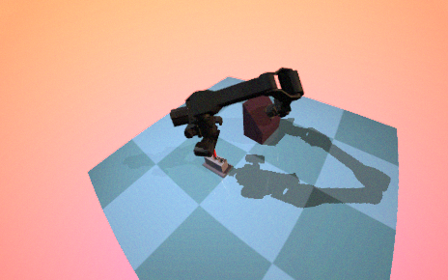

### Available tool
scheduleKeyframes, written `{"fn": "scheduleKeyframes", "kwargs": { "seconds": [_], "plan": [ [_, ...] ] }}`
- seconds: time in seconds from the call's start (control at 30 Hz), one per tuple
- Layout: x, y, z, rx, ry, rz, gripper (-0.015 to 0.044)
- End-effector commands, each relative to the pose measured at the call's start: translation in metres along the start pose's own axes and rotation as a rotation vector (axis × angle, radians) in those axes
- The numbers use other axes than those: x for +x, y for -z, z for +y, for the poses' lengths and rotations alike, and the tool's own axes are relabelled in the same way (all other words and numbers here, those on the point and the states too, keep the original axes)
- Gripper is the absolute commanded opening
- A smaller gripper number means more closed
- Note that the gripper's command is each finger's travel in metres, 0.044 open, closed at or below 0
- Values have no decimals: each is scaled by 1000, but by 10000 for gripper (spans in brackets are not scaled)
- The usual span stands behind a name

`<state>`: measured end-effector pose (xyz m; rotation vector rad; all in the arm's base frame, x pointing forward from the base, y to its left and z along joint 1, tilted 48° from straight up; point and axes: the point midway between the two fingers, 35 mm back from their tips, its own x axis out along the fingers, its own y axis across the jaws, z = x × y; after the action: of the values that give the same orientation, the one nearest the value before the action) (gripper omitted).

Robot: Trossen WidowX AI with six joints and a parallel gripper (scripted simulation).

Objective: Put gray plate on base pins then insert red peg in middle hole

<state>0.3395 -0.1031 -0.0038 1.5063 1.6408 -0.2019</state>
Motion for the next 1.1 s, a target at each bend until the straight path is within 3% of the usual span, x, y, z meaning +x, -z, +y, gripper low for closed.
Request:
{"fn": "scheduleKeyframes", "kwargs": {
  "seconds": [0.0,1.07],
  "plan": [
    [0,0,0,0,0,0,0],
    [16,-1,1,-11,6,-6,0]
  ]
}}
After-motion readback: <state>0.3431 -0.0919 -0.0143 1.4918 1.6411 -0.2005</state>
